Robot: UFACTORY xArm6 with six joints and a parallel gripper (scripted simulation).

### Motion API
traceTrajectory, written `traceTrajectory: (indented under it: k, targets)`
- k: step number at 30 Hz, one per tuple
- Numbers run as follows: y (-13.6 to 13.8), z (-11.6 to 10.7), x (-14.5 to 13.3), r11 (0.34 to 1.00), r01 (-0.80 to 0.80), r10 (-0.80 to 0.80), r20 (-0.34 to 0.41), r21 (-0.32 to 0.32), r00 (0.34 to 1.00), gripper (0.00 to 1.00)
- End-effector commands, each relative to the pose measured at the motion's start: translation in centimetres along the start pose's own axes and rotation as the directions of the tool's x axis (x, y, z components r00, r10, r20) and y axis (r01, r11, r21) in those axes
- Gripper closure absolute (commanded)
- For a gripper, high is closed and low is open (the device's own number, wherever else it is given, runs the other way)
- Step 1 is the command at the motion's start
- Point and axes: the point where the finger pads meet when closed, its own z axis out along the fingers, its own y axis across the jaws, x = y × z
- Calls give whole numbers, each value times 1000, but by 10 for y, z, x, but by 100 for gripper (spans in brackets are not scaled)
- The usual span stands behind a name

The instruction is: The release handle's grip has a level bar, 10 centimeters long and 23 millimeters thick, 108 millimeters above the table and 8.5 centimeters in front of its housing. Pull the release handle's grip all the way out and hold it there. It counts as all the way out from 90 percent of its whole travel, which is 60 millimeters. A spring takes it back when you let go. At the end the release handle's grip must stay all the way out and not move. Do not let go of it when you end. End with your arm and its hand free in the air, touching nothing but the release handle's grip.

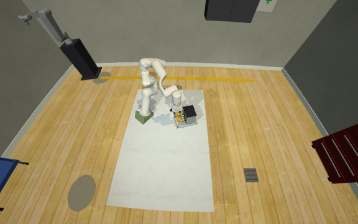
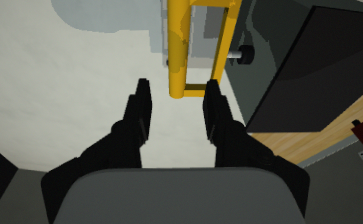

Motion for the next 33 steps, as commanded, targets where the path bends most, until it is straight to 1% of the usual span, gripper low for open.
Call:
traceTrajectory:
  k: [1,16,24,33]
  targets:
    - [1,-1,-1,1000,1,-1,3,-2,1000,49]
    - [1,1,-1,1000,1,-1,3,-2,1000,49]
    - [1,6,-1,1000,1,-1,3,-2,1000,49]
    - [1,17,-1,1000,1,-1,3,-2,1000,49]
